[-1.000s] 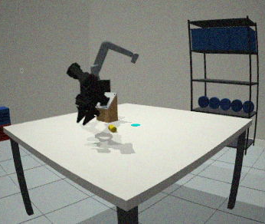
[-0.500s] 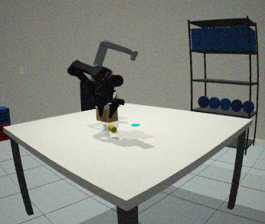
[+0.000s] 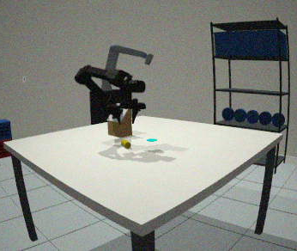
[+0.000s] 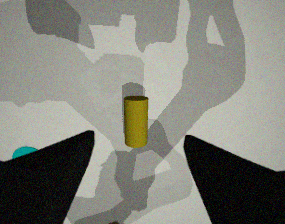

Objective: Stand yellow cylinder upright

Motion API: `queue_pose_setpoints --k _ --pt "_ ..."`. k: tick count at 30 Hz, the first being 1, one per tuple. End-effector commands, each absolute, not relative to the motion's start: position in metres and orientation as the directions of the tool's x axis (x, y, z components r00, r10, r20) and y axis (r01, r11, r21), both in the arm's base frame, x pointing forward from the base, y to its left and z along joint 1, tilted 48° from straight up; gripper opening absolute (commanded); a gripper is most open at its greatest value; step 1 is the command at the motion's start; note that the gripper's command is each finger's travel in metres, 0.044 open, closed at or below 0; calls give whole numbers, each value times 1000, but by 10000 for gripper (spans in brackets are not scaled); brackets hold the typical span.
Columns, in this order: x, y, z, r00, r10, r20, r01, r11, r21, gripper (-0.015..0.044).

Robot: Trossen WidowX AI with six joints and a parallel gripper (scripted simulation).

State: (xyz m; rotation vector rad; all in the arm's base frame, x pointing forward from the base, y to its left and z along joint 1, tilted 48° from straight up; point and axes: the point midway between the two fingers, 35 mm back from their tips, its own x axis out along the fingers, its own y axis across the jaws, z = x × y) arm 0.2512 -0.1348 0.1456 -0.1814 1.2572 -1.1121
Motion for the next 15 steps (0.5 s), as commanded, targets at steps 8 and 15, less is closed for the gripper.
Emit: queue_pose_setpoints --k 8,15 --pt "246 -147 128 -109 -726 -679 520 541 -661 309" --pt "239 -195 85 -107 -728 -677 520 539 -662 309"
